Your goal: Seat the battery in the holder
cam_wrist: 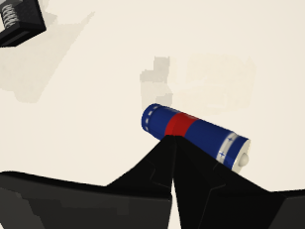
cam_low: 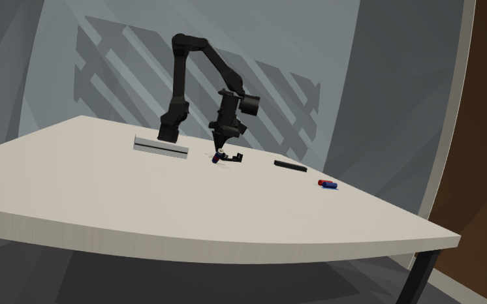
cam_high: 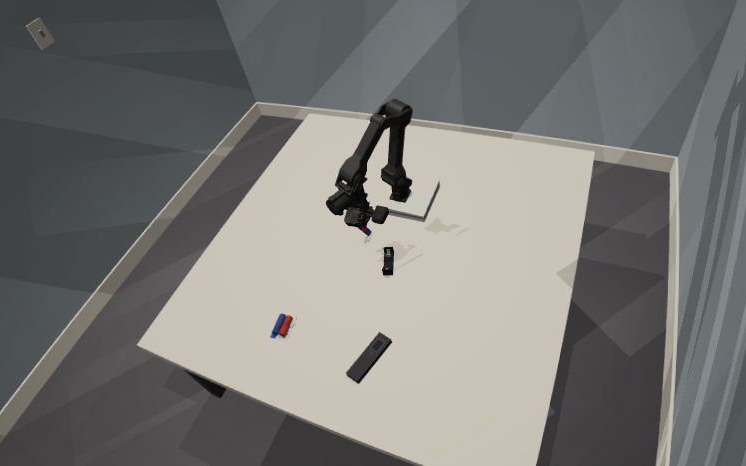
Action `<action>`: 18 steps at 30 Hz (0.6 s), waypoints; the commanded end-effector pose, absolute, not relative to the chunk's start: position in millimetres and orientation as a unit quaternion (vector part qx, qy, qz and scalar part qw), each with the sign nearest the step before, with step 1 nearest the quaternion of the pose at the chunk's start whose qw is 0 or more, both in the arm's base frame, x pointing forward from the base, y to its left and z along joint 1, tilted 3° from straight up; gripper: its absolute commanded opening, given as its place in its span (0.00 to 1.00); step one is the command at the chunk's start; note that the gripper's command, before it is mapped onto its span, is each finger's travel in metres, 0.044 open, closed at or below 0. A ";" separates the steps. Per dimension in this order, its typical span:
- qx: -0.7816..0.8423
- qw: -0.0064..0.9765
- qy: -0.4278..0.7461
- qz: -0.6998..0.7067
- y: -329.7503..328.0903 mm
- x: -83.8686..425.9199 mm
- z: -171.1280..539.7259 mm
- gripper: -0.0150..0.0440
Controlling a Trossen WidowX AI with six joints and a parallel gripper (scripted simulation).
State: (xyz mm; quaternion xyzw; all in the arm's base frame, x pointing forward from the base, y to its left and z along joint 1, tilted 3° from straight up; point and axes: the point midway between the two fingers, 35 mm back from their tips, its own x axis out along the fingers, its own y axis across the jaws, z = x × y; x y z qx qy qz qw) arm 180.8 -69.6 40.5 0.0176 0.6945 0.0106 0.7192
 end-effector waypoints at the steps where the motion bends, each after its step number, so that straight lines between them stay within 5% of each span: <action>1: 0.016 0.720 0.693 0.010 -75.6 181.3 40.9 0.25; 18: 0.016 0.720 0.693 0.010 -81.0 178.9 116.0 0.25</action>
